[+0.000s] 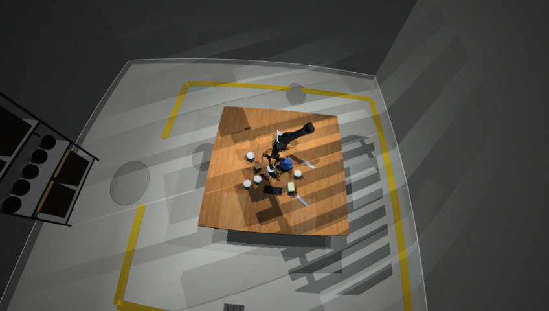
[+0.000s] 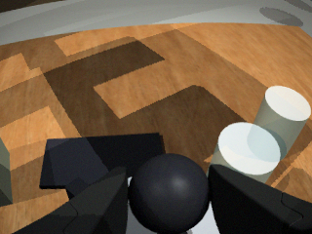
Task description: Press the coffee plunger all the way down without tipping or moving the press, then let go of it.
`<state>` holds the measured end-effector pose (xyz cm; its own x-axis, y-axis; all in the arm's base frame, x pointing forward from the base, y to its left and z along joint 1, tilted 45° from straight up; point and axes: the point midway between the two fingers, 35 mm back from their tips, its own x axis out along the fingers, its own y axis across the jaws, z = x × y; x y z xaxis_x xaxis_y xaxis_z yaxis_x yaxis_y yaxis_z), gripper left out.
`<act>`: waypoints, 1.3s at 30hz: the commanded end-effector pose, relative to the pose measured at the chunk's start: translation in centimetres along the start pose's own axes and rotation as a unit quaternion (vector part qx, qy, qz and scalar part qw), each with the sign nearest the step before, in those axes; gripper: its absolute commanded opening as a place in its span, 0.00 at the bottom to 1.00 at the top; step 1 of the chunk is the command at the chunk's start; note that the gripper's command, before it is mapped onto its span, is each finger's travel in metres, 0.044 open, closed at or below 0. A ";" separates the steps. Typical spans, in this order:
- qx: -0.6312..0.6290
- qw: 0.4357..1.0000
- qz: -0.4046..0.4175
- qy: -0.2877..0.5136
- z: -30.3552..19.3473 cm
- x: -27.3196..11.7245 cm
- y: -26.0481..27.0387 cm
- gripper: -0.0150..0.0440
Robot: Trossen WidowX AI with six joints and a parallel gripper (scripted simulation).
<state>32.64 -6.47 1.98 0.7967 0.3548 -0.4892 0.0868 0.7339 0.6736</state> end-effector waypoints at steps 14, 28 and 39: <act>0.001 1.000 0.000 0.000 0.0 0.0 0.0 0.46; 0.001 1.000 0.000 0.000 0.0 0.0 0.0 1.00; 0.003 1.000 0.001 0.009 4.8 -4.8 0.0 1.00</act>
<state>31.98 -9.06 3.93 0.7744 0.3684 -0.5144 0.1086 0.7235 0.6818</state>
